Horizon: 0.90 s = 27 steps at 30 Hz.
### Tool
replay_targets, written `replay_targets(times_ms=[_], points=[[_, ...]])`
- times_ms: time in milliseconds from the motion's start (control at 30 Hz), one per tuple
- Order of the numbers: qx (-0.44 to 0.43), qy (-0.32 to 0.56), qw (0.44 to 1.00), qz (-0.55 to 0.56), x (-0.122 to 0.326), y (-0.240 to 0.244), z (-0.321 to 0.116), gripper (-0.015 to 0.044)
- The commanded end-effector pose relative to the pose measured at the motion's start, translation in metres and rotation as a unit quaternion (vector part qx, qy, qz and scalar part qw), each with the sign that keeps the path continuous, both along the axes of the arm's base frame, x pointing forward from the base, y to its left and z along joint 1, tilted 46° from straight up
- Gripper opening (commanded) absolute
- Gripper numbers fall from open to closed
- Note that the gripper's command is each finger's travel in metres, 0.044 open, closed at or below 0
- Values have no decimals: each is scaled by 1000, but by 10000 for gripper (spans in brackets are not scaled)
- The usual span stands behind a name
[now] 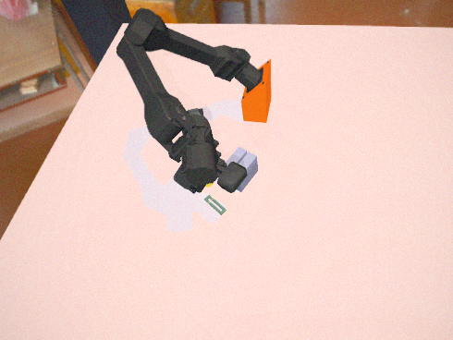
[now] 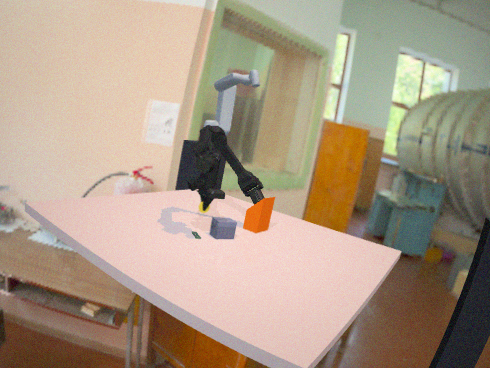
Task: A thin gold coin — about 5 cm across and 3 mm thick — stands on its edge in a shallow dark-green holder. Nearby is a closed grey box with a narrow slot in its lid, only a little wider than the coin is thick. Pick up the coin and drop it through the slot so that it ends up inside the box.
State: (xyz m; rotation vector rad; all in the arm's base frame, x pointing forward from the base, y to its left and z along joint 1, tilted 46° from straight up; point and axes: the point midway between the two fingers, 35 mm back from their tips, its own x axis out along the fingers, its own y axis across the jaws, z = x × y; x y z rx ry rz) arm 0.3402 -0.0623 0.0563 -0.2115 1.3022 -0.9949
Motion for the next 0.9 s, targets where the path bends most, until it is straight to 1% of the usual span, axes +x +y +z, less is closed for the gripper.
replay_targets(times_ms=[0, 867], points=[[3, 0, 1000, -3, -10, 7, -6, 0], [4, 1, 1000, -3, -64, 36, -32, 0]])
